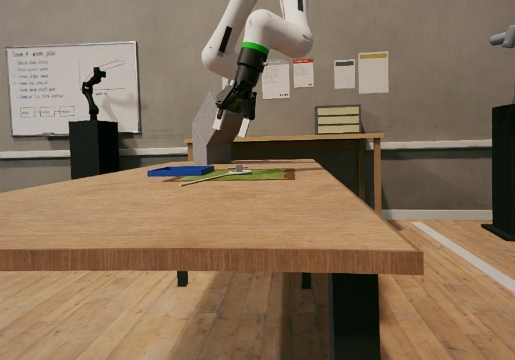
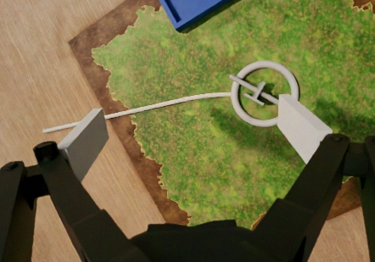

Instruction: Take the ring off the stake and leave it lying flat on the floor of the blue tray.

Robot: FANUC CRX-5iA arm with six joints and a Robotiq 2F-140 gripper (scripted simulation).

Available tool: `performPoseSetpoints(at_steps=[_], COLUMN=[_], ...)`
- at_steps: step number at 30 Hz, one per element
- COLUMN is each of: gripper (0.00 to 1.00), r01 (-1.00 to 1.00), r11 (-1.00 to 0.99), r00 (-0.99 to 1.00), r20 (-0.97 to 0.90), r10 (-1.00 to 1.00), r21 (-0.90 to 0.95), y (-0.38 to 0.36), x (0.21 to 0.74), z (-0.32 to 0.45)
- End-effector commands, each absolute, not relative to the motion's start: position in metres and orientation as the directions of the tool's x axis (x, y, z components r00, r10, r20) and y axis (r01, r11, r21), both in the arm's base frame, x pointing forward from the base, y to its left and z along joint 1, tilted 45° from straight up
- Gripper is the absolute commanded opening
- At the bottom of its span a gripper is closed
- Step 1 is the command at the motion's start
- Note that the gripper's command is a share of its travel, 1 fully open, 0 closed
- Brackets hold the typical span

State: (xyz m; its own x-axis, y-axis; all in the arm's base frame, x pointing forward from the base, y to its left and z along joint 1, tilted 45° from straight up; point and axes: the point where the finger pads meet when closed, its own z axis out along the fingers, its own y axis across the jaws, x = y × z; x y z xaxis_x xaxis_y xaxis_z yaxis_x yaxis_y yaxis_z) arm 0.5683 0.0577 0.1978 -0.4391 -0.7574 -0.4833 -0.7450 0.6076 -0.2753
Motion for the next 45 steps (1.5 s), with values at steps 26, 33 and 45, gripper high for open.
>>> performPoseSetpoints(at_steps=[26,33,45], gripper=[1.00,1.00,1.00], r01=[-0.534,-0.338,0.210], r11=[0.846,0.922,0.794], r00=[-0.699,-0.820,-0.868], r20=[-0.561,-0.541,-0.265], r10=[-0.443,-0.189,0.420], r21=[-0.003,0.190,0.571], y=[0.063,0.068,0.086], x=[0.557,0.551,0.540], z=[0.178,0.168,0.150])
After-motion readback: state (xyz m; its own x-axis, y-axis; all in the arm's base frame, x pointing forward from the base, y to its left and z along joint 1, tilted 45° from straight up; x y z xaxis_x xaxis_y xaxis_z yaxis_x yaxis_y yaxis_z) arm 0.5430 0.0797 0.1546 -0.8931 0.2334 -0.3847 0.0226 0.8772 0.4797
